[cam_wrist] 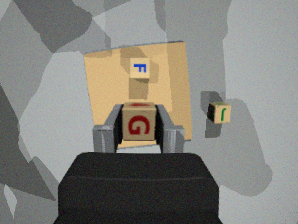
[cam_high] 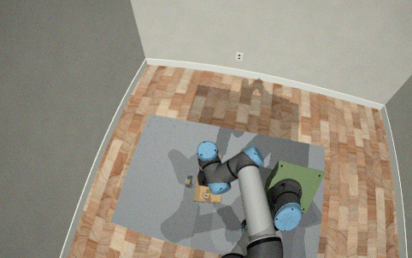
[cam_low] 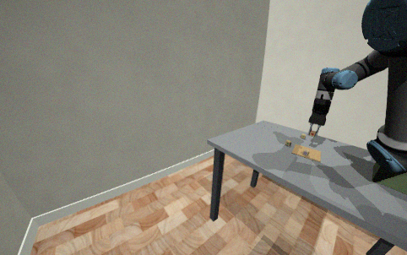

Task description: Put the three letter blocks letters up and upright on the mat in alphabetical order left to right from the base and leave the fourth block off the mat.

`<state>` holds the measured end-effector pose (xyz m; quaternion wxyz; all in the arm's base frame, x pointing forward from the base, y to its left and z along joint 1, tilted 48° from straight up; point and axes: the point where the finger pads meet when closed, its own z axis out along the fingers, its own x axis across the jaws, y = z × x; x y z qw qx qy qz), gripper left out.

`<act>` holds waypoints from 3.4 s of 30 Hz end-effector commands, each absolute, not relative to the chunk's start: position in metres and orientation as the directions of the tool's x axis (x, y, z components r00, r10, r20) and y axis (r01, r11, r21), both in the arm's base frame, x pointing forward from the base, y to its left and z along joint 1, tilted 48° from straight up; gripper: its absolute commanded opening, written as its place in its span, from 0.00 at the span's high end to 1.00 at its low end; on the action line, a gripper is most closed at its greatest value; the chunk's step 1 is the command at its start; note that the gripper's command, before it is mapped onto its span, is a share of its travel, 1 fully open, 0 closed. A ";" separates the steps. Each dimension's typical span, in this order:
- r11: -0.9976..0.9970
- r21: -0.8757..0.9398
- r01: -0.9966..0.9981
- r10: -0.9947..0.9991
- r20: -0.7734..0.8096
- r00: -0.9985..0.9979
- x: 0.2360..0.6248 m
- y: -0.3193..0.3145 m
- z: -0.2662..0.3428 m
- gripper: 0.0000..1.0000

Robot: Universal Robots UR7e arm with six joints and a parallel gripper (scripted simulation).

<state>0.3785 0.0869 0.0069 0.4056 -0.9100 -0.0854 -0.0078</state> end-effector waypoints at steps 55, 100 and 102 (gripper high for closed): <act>-0.657 -0.736 0.162 0.149 0.084 0.985 0.373 0.157 -0.058 0.51; -0.657 -0.736 0.163 0.149 0.085 0.985 0.374 0.157 -0.058 0.51; -0.657 -0.736 0.163 0.149 0.085 0.985 0.374 0.157 -0.058 0.51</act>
